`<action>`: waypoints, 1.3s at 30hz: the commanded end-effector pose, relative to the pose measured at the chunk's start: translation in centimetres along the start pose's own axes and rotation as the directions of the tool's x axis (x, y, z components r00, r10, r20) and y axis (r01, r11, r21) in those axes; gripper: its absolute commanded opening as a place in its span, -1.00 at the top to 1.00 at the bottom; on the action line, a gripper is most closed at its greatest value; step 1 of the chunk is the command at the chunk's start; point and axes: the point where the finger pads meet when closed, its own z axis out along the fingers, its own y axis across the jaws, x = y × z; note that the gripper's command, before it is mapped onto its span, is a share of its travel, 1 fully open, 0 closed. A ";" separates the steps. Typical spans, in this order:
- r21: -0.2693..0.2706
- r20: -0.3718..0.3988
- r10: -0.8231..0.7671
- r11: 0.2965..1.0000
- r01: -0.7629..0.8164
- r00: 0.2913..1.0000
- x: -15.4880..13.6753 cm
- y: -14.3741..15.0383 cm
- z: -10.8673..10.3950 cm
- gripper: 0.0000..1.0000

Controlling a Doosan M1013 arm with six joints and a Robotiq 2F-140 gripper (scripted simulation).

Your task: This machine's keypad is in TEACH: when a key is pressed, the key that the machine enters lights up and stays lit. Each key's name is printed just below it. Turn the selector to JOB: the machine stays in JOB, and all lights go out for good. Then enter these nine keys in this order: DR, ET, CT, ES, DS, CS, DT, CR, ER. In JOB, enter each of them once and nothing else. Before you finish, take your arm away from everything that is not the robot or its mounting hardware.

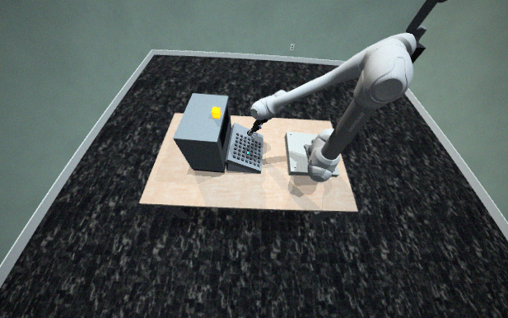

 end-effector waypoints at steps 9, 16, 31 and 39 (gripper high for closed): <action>0.000 0.000 0.000 1.000 0.000 1.000 0.0 0.0 0.0 1.00; 0.000 0.000 0.007 1.000 -0.007 1.000 0.0 0.0 0.0 1.00; 0.000 0.000 0.124 0.992 -0.124 0.992 0.0 0.0 0.0 1.00; 0.000 0.000 0.287 0.958 -0.287 0.958 0.0 0.0 0.0 1.00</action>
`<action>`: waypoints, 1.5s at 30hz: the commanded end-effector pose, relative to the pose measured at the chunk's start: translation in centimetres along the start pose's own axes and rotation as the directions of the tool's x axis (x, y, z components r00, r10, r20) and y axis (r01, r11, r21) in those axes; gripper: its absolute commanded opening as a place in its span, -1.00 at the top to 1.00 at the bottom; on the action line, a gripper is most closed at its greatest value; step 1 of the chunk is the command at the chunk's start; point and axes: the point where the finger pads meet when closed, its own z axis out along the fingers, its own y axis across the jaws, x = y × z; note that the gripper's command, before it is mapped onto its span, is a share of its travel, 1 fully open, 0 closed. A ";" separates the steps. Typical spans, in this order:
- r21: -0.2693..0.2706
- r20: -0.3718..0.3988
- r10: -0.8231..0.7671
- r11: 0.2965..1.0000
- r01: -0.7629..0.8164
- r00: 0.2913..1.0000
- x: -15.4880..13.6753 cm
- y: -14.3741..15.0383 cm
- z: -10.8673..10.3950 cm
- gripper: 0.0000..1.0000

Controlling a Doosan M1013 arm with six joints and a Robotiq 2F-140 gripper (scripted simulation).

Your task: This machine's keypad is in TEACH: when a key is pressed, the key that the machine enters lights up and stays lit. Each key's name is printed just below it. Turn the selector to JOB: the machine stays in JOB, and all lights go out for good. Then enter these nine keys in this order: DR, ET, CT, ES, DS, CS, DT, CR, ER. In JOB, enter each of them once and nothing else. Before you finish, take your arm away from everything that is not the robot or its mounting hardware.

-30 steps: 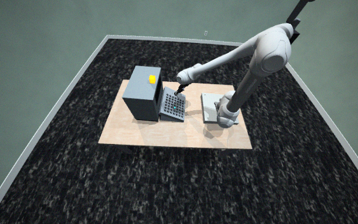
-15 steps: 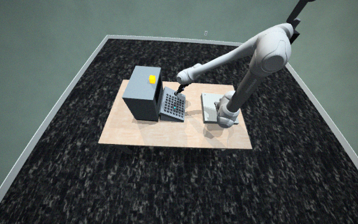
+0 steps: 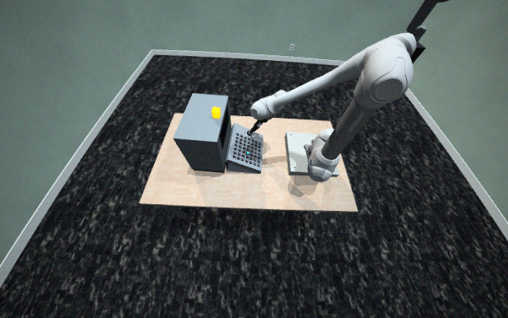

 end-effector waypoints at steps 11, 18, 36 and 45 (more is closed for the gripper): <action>0.000 0.000 0.316 0.949 -0.316 0.949 0.0 0.0 0.0 1.00; 0.000 0.000 0.526 0.850 -0.526 0.850 0.0 0.0 0.0 1.00; 0.000 0.000 0.859 0.512 -0.859 0.512 0.0 0.0 0.0 1.00; 0.000 0.000 0.941 0.339 -0.941 0.339 0.0 0.0 0.0 1.00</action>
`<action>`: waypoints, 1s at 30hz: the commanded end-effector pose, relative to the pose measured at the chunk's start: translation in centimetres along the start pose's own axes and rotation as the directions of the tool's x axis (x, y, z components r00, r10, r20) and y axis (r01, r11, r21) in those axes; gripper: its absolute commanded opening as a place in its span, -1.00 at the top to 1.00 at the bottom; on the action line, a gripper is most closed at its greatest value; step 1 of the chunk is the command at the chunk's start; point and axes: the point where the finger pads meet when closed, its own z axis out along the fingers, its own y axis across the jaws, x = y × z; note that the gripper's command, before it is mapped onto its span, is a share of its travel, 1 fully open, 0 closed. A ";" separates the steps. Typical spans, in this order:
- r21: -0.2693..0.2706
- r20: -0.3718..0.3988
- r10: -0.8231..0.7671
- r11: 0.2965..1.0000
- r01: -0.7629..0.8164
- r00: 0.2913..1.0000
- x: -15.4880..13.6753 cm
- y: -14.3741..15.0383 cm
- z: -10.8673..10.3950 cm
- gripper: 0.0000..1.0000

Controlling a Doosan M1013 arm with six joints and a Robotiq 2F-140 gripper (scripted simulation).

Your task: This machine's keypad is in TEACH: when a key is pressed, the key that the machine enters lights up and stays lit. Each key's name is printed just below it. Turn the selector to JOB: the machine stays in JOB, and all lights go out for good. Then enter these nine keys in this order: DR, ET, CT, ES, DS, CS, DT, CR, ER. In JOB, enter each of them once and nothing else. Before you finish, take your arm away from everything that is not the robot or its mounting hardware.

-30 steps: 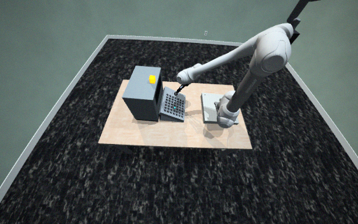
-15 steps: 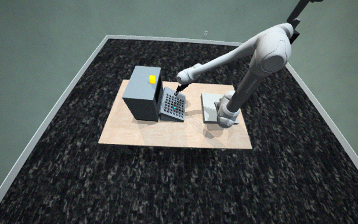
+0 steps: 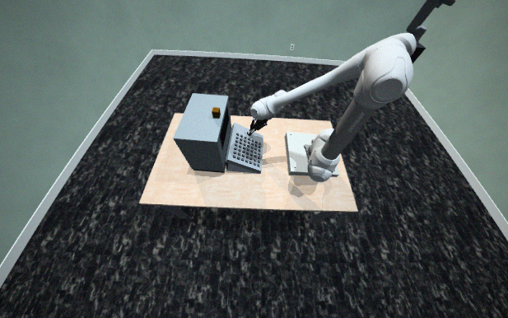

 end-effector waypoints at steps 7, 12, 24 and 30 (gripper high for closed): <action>0.000 0.000 0.169 0.986 -0.169 0.986 0.0 0.0 0.0 1.00; 0.000 0.000 0.199 0.980 -0.199 0.980 0.0 0.0 0.0 1.00; 0.000 0.000 0.237 0.972 -0.237 0.972 0.0 0.0 0.0 1.00; 0.000 0.000 0.237 0.972 -0.237 0.972 0.0 0.0 0.0 1.00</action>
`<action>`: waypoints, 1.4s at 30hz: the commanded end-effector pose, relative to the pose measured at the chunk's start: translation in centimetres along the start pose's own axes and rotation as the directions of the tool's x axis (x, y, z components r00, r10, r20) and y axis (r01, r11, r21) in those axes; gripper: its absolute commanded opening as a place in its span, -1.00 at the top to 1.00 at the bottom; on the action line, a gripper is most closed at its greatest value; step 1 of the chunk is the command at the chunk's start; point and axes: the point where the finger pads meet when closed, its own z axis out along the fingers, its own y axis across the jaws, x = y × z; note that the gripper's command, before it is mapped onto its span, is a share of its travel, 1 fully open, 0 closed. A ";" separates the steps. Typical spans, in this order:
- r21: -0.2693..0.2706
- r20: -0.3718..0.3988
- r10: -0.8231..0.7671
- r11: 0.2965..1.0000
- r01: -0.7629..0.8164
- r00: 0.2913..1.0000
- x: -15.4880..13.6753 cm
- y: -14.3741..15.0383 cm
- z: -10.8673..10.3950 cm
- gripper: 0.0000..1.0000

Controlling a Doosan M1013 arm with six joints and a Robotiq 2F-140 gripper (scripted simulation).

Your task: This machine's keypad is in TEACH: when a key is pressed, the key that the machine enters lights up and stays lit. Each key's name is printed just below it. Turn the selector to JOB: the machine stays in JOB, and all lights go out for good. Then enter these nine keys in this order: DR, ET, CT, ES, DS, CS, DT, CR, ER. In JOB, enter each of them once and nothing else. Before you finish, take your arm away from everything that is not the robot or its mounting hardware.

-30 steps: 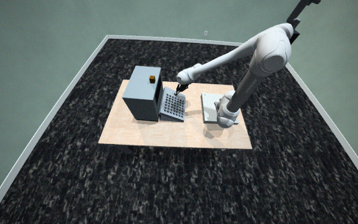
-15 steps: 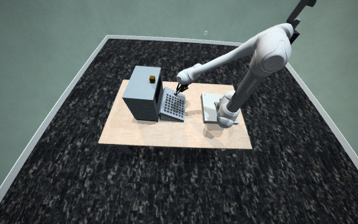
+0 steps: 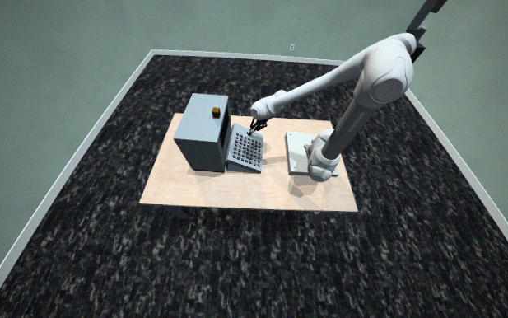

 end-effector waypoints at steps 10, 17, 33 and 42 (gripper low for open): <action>0.000 0.001 0.006 1.000 -0.006 1.000 0.0 0.0 0.0 1.00; 0.000 0.001 0.006 1.000 -0.006 1.000 0.0 0.0 0.0 1.00; 0.000 0.001 0.006 1.000 -0.006 1.000 0.0 0.0 0.0 0.33; 0.000 0.001 0.006 1.000 -0.006 1.000 0.0 0.0 0.0 0.33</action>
